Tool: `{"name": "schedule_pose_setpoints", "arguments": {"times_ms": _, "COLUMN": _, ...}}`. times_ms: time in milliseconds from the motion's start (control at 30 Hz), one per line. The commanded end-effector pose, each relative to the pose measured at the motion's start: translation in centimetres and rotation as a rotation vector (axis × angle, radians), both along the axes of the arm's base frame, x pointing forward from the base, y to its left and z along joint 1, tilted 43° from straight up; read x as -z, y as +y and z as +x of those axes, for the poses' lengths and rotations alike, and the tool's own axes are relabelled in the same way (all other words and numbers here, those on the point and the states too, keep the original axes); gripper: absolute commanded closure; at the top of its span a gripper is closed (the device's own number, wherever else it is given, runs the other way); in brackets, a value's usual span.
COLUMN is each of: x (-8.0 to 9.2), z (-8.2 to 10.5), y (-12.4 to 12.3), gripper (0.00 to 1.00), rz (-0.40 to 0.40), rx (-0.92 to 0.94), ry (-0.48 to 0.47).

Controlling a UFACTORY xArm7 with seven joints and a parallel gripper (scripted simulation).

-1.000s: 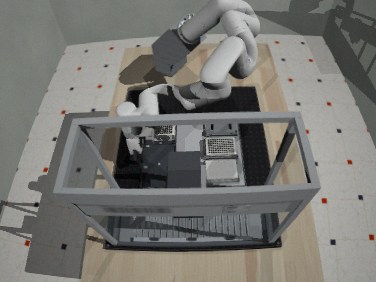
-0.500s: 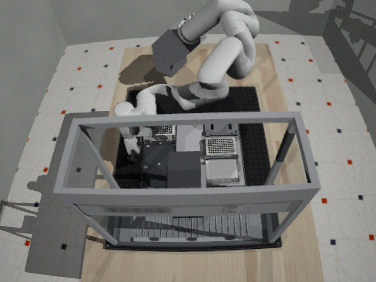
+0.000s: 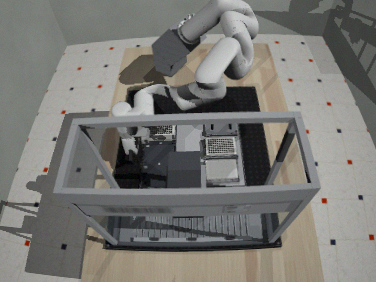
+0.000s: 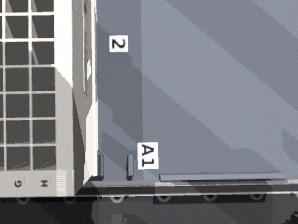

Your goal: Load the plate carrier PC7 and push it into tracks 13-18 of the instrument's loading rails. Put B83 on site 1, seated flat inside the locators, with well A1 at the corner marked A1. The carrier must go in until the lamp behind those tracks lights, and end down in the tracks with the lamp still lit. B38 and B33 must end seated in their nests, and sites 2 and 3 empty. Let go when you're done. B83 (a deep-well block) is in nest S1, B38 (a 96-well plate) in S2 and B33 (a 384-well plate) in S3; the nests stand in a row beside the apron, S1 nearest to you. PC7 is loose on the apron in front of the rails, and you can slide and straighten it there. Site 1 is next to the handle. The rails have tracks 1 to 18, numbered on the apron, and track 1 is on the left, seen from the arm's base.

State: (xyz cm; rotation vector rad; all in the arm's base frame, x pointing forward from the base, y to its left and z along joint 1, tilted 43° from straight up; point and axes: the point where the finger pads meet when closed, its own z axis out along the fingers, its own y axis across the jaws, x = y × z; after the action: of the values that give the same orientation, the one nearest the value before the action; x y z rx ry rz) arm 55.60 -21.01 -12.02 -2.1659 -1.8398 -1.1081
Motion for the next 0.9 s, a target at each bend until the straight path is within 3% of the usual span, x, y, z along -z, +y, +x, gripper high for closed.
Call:
{"name": "schedule_pose_setpoints", "arguments": {"times_ms": 0, "x": 0.0, "z": 0.0, "y": -0.6, "gripper": 0.00, "rz": -0.004, "rx": 0.004, "ry": -0.001}}
{"name": "schedule_pose_setpoints", "arguments": {"times_ms": 867, "x": 0.9, "z": 0.0, "y": -1.8, "gripper": 0.00, "rz": -0.004, "rx": 0.003, "ry": -0.001}}
